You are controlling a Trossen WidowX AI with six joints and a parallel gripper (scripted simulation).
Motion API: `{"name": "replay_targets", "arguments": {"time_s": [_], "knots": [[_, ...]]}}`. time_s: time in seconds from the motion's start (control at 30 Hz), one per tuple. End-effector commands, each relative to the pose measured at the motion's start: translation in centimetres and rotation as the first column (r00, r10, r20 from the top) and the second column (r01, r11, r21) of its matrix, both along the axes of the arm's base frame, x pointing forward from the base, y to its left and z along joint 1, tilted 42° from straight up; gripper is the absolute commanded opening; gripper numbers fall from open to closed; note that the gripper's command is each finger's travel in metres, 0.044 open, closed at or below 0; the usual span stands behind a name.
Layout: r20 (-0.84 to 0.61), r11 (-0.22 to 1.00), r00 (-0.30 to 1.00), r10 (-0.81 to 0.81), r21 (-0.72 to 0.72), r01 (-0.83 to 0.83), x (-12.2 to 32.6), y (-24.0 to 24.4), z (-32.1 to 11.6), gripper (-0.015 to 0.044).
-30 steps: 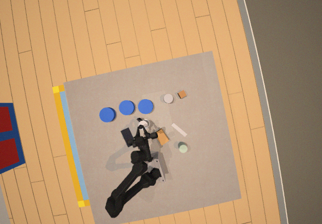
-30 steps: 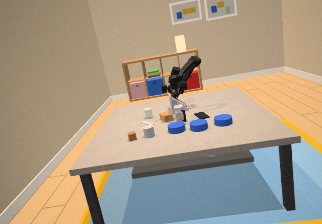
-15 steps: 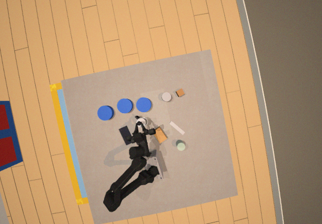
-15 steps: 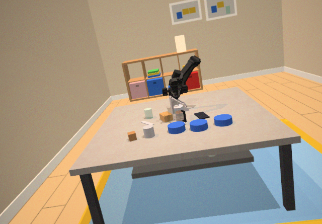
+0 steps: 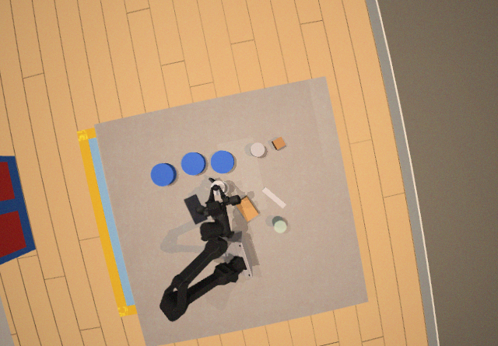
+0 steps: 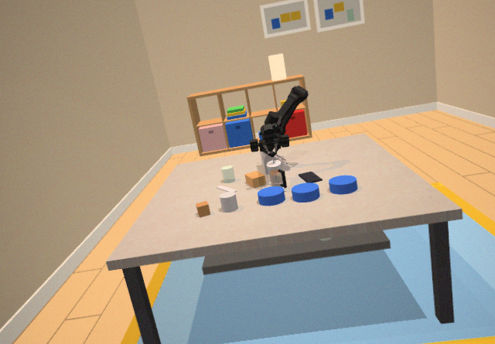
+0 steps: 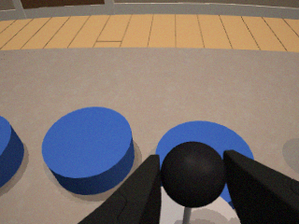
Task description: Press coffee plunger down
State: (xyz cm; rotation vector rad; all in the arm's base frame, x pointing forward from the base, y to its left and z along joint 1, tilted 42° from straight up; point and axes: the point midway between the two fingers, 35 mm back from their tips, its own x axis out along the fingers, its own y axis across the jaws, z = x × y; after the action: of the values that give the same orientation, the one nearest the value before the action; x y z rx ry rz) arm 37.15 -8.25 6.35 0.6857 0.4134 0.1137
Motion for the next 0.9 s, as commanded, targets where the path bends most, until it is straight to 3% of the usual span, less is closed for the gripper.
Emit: {"name": "replay_targets", "arguments": {"time_s": [0.0,0.87], "knots": [[-0.055,0.999,0.998,0.039,0.040,-0.037,-0.25,1.58,-1.74,0.0115],[-0.054,0.999,0.998,0.039,0.040,-0.037,0.61,1.25,-1.74,0.0115]]}}
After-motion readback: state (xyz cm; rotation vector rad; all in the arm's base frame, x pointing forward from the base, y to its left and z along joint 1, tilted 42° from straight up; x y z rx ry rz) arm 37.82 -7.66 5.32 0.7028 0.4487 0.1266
